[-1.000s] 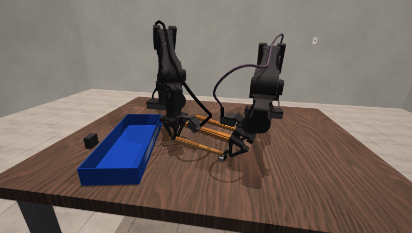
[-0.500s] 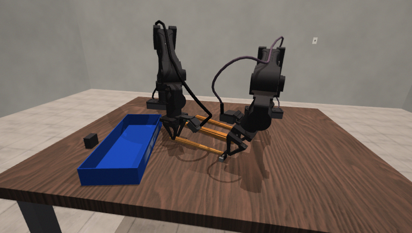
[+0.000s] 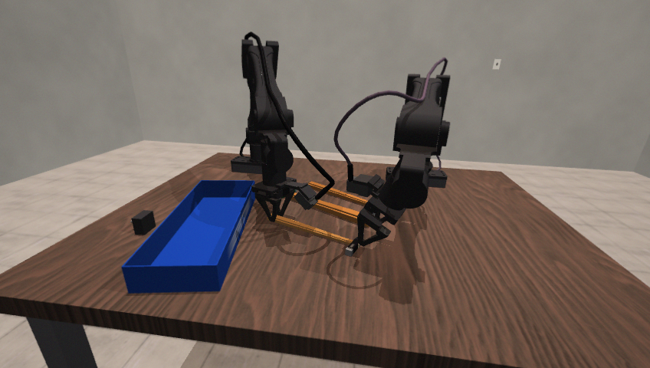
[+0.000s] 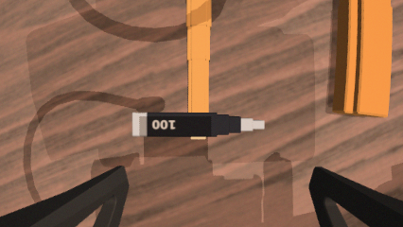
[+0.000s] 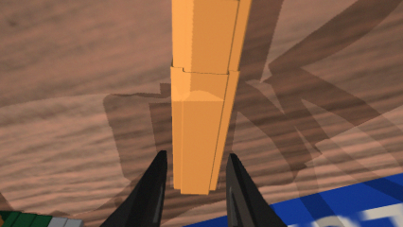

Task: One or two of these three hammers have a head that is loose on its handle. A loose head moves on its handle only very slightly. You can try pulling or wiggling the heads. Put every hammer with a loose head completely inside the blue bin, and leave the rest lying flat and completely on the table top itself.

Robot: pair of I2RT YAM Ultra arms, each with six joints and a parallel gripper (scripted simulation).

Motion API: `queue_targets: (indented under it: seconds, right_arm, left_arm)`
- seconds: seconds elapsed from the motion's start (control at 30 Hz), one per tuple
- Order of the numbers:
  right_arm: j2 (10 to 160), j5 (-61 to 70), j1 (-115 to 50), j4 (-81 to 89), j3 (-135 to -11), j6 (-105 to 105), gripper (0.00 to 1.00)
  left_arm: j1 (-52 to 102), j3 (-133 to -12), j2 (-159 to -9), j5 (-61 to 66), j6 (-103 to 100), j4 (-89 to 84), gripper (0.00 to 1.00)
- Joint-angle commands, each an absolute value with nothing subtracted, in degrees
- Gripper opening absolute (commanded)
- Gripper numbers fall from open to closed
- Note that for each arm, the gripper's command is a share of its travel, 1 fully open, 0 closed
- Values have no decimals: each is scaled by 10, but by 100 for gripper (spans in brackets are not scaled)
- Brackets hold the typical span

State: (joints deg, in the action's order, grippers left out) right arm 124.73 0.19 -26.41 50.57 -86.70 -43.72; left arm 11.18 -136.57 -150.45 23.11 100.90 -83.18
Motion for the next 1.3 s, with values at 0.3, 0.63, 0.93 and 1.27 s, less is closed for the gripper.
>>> queue_targets:
  seconds: [0.3,0.63,0.93,1.27]
  right_arm:
    - [1220,0,-273,524,-878,-427,48]
    - [1206,0,-270,554,-897,-426,48]
    - [1182,0,-267,618,-939,-426,100]
    - [1212,0,-262,651,-961,-440,100]
  left_arm:
    - [111,-1383,-1504,233,1013,-842,100]
    - [111,-1383,-1504,233,1013,-842,100]
    - [111,-1383,-1504,233,1013,-842,100]
    - [111,-1383,-1504,233,1013,-842,100]
